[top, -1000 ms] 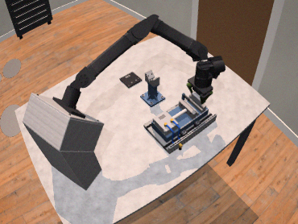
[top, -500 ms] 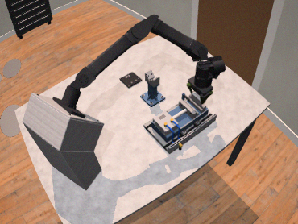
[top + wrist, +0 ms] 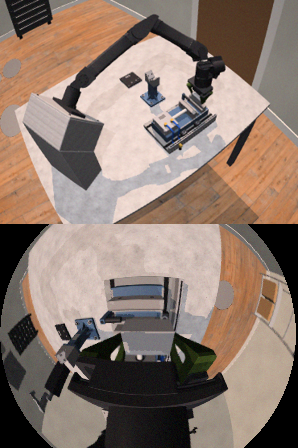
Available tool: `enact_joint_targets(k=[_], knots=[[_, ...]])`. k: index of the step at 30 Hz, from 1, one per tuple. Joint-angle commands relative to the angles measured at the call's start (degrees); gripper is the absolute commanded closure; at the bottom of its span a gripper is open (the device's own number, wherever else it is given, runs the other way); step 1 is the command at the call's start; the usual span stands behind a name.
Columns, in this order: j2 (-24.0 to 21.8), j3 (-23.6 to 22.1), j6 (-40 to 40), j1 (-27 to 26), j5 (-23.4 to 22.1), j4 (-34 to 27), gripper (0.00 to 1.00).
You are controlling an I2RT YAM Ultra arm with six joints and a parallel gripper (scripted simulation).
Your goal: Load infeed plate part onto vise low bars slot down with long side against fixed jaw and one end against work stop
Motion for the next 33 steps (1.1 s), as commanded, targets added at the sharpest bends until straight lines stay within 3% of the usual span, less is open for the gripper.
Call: enact_joint_targets(k=[1, 33], knots=[[-0.65, -0.87, 0.27, -1.24, 0.25, 0.62, 1.00], [-1.67, -1.45, 0.71, -1.00, 0.34, 1.46, 1.00]])
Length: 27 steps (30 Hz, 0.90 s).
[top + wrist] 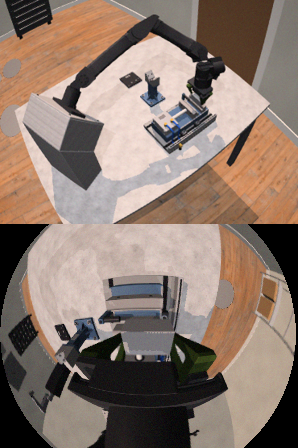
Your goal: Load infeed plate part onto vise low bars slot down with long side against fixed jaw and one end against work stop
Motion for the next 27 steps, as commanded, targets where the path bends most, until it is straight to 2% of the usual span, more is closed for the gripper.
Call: enact_joint_targets(k=[1, 3, 4, 10, 21, 27], knots=[[-1.71, -1.12, 0.39, -0.94, 0.24, 0.90, 1.00], [-1.71, -1.12, 0.39, -0.94, 0.24, 0.90, 1.00], [-1.88, 0.74, 0.41, -1.00, 0.28, 0.38, 1.00], [-1.83, -1.56, 0.61, -0.90, 0.30, 1.29, 1.00], [-2.09, -1.09, 0.72, -0.73, 0.39, 1.95, 1.00], [-2.12, -2.31, 0.92, -0.61, 0.56, 2.17, 1.00]])
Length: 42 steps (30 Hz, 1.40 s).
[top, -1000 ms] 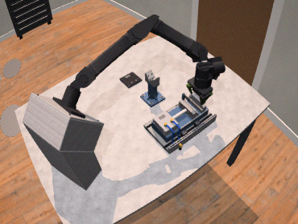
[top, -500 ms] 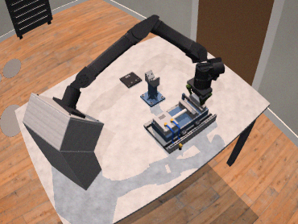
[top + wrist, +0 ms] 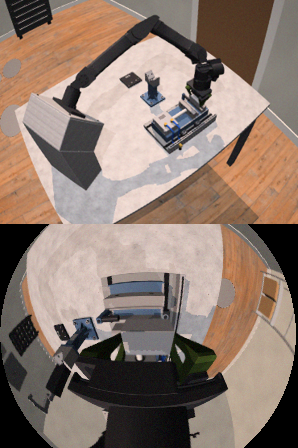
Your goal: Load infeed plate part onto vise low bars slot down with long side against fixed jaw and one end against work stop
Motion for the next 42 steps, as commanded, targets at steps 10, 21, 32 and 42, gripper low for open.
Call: enact_joint_targets(k=[10, 21, 32, 42], knots=[[-2.30, -0.69, 0.50, -1.06, 0.36, 1.10, 1.00], [-2.38, -1.67, 0.59, -0.92, 0.45, 1.68, 1.00], [-2.45, -1.55, 0.62, -0.87, 0.43, 1.73, 1.00], [-2.44, -1.76, 0.62, -0.86, 0.44, 1.69, 1.00]])
